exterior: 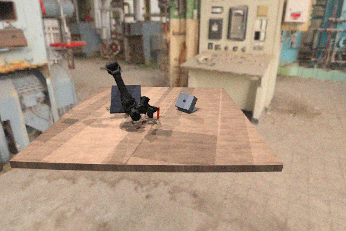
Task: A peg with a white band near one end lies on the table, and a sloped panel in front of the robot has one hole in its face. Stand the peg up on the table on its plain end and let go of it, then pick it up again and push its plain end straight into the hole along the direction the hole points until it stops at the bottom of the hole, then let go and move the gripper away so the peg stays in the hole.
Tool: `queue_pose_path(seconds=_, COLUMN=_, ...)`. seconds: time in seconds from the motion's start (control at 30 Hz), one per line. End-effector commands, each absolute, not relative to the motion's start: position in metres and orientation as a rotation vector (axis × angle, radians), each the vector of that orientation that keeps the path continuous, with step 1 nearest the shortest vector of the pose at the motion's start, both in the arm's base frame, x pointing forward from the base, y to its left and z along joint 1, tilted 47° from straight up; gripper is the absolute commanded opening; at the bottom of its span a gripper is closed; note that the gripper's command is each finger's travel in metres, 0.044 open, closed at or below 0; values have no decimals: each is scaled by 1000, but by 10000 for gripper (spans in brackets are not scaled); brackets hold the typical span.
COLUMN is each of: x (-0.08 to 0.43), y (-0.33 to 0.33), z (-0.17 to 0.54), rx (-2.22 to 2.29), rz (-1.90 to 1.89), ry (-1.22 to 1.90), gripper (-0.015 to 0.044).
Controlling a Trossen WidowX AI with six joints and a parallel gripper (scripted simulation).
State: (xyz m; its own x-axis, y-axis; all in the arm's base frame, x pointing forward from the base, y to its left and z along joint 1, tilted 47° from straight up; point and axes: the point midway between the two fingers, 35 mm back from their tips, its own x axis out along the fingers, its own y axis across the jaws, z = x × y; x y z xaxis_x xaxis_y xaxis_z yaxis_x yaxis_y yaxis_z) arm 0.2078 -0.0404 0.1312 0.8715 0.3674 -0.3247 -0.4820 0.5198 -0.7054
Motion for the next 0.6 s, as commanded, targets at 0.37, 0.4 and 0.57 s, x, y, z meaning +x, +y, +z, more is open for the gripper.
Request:
queue_pose_path(seconds=0.37, x=206, y=-44, z=130, rx=-887, rz=521, ry=124, gripper=49)
queue_pose_path(seconds=0.4, x=206, y=-44, z=130, rx=-887, rz=522, ry=122, gripper=49)
queue_pose_path(seconds=0.57, x=205, y=-45, z=130, rx=-886, rz=527, ry=114, gripper=49)
